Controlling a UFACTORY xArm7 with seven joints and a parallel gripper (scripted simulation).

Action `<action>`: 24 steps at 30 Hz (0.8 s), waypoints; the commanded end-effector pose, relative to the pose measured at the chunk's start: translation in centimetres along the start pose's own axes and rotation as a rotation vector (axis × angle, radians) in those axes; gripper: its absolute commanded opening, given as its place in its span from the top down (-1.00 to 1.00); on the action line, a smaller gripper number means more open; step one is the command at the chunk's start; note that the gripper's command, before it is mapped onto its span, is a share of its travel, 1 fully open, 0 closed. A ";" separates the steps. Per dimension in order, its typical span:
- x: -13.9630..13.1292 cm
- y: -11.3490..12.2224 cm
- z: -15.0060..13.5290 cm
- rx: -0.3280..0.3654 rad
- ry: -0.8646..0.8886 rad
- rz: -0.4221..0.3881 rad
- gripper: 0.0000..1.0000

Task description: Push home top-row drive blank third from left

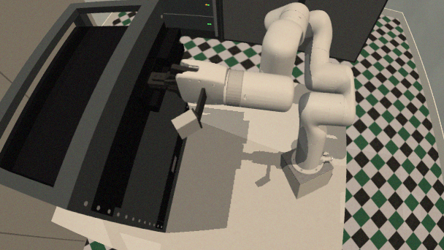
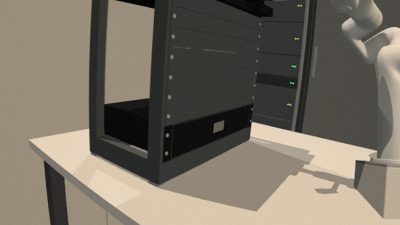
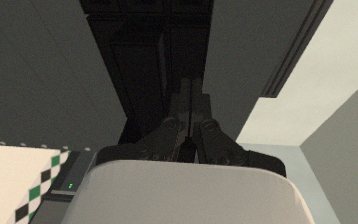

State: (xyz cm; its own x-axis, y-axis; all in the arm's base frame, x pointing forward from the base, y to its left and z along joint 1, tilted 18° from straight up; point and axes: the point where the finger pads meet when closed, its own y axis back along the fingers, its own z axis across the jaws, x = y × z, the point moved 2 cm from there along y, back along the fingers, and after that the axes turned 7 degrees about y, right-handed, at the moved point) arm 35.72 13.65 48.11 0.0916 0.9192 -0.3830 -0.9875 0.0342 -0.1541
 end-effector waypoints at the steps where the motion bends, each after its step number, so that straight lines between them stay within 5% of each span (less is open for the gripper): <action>1: -0.1 -0.1 0.0 0.002 -0.001 -0.003 1.00; 24: -0.2 -0.5 -0.1 0.002 -0.001 -0.003 1.00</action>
State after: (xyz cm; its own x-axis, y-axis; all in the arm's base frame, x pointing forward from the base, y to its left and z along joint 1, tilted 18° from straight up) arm 36.10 13.50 48.00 0.0923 0.9191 -0.3831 -0.9878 0.0361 -0.1514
